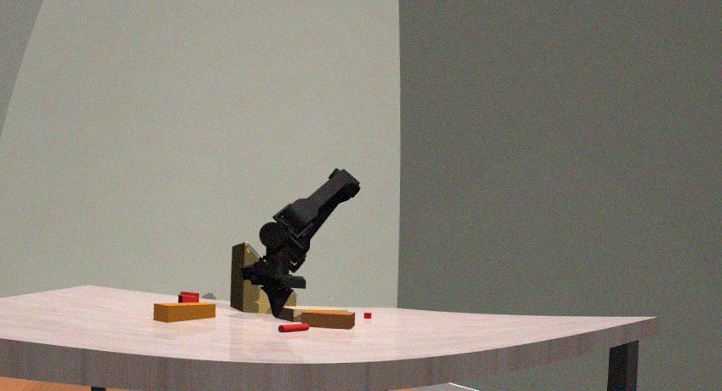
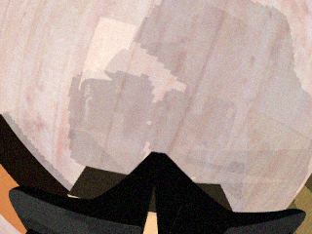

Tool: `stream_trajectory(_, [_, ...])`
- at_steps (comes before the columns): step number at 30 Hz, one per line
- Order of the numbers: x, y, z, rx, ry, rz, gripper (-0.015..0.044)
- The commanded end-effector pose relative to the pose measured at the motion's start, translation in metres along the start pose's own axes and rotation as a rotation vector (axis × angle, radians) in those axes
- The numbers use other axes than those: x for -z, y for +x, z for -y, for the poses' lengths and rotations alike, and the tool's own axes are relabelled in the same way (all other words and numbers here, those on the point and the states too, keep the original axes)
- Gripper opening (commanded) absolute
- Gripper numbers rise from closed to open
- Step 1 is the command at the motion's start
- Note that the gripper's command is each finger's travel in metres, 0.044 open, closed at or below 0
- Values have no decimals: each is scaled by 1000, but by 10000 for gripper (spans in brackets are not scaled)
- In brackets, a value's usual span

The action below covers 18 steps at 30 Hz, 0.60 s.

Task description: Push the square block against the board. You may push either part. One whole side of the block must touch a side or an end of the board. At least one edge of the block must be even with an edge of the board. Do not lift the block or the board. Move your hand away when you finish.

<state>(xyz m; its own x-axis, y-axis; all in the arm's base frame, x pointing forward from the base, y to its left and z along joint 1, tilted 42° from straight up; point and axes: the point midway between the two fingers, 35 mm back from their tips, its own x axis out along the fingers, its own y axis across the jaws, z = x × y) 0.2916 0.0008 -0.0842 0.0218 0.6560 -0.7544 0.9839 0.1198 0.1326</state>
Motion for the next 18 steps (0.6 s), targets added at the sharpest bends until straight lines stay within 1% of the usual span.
stream_trajectory(1, [6,2,1,4,4,-5,0])
stream_trajectory(18, [25,2,0,4,4,-6,0])
